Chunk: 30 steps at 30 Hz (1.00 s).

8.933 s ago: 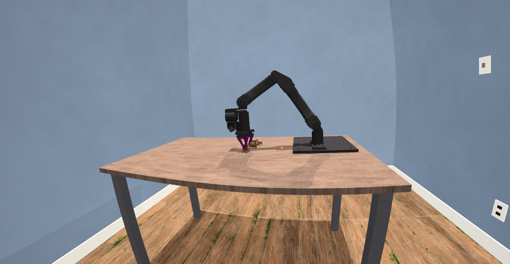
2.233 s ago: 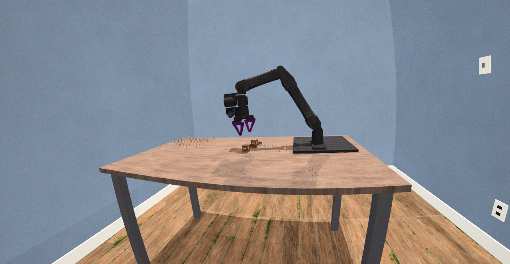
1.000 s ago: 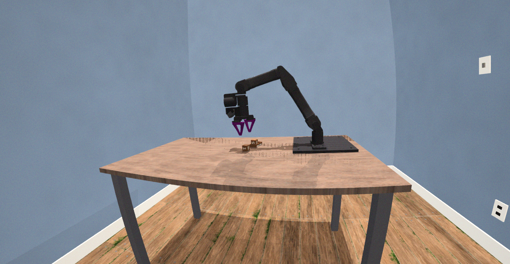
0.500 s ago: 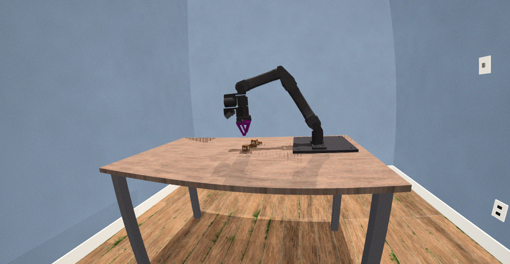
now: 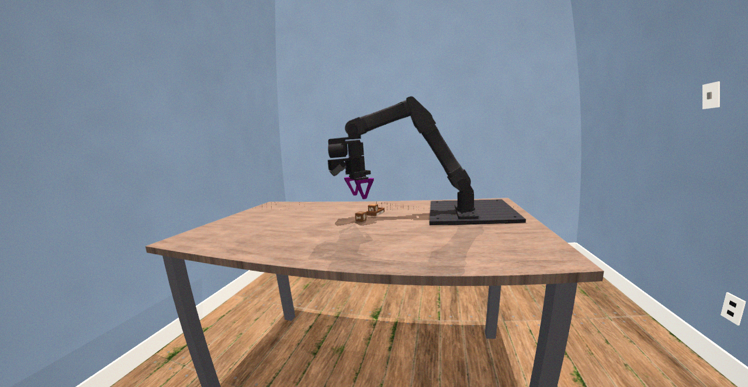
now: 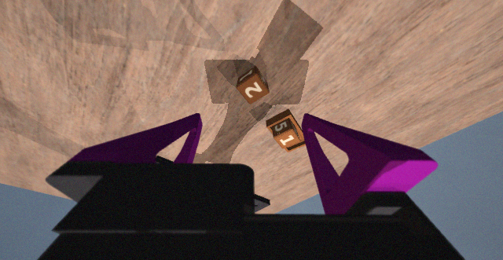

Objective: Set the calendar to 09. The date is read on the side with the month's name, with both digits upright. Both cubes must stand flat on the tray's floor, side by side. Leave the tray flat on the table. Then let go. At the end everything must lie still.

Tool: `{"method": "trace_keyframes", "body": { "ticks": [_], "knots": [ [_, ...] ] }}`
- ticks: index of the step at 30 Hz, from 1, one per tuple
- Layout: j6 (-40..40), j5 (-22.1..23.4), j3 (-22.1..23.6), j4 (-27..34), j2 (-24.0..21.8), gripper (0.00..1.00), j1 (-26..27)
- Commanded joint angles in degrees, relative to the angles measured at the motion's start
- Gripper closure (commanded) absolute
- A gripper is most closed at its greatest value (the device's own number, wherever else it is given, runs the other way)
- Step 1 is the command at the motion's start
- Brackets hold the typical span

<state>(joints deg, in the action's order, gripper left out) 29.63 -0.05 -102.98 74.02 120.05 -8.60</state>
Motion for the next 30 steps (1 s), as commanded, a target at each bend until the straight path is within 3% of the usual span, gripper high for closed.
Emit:
{"method": "trace_keyframes", "body": {
  "ticks": [1,13,20,21,30],
  "knots": [
    [10.9,0.0,-0.1,-0.5,-0.9,0.00,-0.1],
    [33.0,0.0,0.3,-1.0,-0.9,0.00,-0.2],
    [35.5,0.0,0.4,-1.0,-0.9,0.00,-0.2],
    [35.5,0.0,0.4,-1.0,-0.9,0.53,-0.2],
    [35.5,0.0,0.4,-1.0,-0.9,0.53,-0.2]
  ]
}}
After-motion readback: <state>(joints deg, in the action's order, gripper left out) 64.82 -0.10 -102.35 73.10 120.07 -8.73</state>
